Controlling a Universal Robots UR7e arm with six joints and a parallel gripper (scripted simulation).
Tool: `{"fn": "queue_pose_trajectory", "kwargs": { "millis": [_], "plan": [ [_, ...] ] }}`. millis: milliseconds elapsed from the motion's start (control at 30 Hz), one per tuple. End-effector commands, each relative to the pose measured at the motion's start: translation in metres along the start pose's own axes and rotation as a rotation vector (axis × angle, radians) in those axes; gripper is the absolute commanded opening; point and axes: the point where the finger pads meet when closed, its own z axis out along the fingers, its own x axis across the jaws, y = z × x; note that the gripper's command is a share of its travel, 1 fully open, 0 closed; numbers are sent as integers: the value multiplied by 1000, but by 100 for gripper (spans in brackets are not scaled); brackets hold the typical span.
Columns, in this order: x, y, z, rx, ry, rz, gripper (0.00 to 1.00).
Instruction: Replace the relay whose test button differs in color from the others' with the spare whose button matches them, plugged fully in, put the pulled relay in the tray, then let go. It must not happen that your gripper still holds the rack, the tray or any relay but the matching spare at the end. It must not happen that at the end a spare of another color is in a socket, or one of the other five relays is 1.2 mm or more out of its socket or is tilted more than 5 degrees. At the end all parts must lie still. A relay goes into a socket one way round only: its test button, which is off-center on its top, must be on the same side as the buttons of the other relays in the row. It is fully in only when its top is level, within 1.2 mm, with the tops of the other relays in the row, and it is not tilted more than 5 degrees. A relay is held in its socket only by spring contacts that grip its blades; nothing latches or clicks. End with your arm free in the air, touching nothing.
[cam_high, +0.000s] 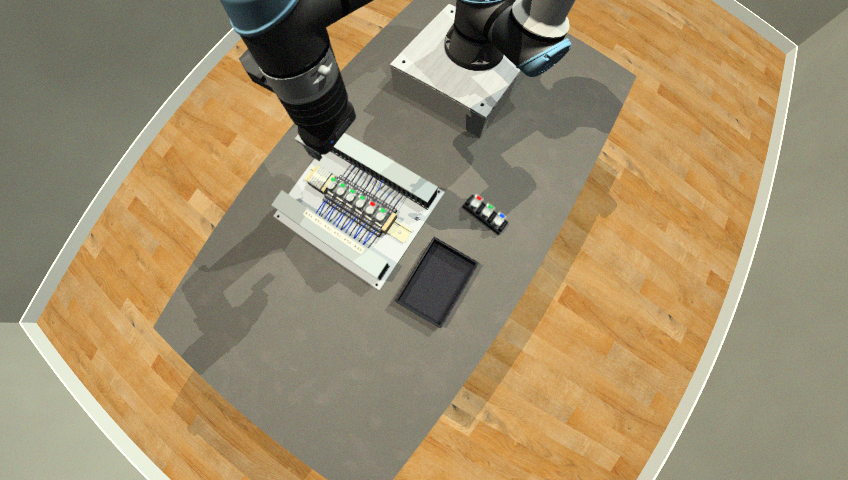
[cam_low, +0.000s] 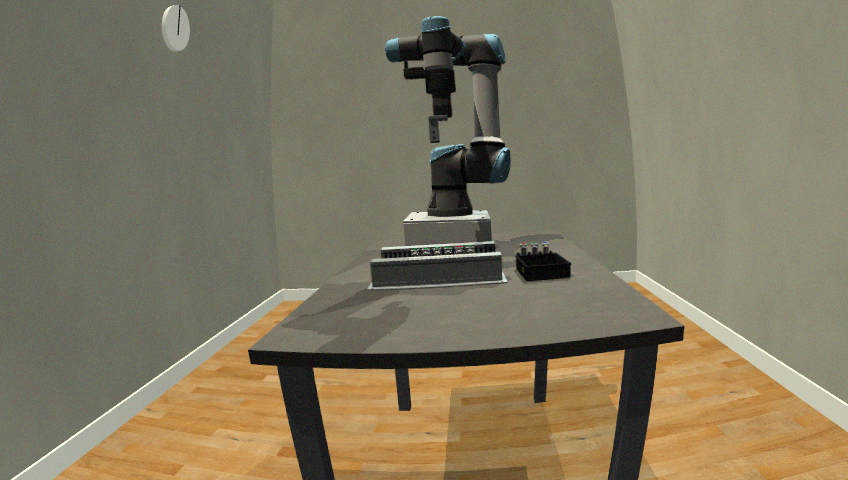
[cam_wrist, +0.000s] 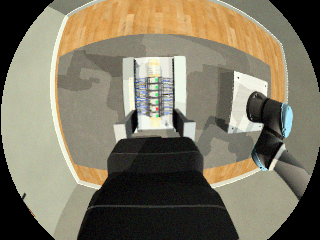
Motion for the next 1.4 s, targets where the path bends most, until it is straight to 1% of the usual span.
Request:
{"fn": "queue_pose_trajectory", "kwargs": {
  "millis": [0,267,433,833,1000,1367],
  "plan": [
    [-2,-1,17,2,-7,0,100],
    [-2,-1,17,2,-7,0,100],
    [-3,-1,76,2,-7,0,100],
    [-3,-1,76,2,-7,0,100],
    [-4,-1,135,2,-7,0,100],
    [-4,-1,135,2,-7,0,100]
  ]
}}
